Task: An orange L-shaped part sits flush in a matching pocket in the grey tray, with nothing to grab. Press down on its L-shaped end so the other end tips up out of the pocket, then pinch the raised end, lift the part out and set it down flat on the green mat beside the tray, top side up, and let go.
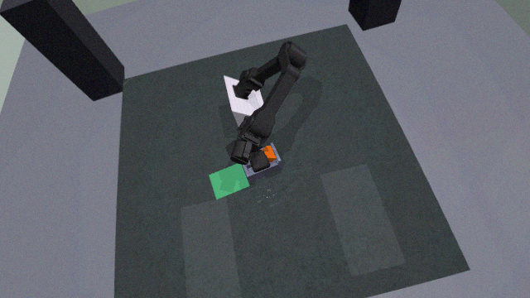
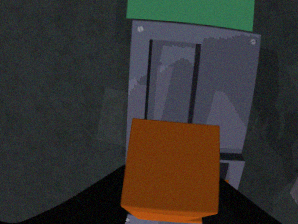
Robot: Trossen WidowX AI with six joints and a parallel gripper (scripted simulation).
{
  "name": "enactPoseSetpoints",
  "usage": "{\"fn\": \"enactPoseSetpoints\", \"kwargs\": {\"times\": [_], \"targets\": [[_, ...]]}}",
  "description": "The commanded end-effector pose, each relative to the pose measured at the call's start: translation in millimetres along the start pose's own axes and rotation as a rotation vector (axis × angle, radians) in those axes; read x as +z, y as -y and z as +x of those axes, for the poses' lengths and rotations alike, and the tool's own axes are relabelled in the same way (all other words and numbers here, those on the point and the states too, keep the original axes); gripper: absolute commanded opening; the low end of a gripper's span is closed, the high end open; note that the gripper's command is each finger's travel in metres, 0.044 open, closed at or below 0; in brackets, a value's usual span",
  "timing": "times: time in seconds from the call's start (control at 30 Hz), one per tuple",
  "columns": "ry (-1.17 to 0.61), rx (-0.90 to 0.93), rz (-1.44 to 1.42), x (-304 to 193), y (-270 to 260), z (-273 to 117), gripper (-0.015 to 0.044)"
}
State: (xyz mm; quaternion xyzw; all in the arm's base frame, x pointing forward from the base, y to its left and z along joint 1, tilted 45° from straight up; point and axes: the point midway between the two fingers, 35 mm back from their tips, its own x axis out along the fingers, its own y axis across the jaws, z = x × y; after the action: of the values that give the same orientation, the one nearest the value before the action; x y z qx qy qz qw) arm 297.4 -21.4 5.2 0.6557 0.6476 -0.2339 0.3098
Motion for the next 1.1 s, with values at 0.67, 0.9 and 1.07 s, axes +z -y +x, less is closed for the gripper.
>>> {"fn": "enactPoseSetpoints", "kwargs": {"times": [0.67,0.9,1.07], "targets": [[0.007,0.000,-0.004,38.5,2.1,-11.0,0.0000],[0.009,0.000,-0.004,68.6,5.0,-11.2,0.0000],[0.010,0.000,-0.005,90.1,6.7,-11.5,0.0000]]}}
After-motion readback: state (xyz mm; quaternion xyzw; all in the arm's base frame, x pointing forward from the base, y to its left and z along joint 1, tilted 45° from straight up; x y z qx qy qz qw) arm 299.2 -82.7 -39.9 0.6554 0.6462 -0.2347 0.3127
